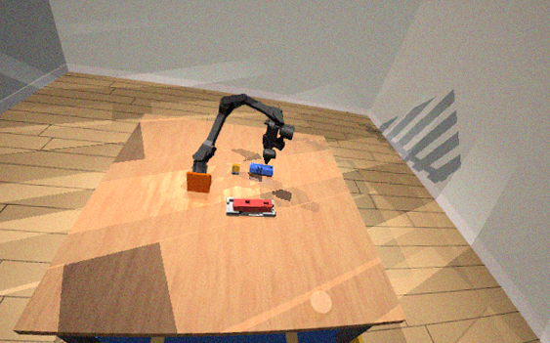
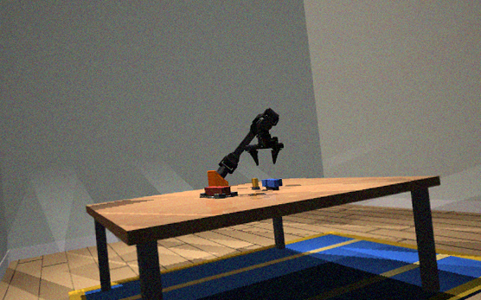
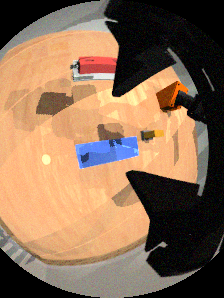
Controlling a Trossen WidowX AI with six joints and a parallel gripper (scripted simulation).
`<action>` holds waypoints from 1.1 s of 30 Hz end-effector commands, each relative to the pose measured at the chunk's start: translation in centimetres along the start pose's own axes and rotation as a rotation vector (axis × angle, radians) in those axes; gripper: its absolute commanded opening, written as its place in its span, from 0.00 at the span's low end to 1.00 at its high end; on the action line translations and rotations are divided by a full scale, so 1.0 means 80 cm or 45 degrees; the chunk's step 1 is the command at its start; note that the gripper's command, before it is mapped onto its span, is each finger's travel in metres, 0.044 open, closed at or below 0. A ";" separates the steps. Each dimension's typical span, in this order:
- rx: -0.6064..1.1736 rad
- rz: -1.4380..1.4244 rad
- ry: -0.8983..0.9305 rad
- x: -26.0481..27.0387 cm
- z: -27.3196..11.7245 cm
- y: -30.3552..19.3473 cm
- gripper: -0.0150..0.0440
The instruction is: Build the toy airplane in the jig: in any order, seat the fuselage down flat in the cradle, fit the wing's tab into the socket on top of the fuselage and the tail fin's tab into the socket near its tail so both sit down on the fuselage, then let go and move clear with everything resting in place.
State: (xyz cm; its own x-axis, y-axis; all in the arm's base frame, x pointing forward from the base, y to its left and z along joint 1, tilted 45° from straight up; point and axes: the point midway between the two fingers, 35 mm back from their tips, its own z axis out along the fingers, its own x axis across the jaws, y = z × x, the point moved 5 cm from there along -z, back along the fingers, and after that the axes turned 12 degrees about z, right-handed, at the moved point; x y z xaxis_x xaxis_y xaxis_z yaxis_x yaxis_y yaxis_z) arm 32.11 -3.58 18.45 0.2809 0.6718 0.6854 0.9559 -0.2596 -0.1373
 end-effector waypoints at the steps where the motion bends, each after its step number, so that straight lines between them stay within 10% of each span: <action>1: 0.002 0.022 0.021 0.027 -0.001 -0.015 1.00; 33: 0.001 0.020 0.024 0.029 0.097 -0.014 1.00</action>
State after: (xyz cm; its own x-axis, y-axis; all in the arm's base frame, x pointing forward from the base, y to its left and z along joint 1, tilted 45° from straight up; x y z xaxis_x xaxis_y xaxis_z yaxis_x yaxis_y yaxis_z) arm 32.32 3.29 15.10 0.2892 0.6593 0.6940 0.9530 -0.2663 -0.1442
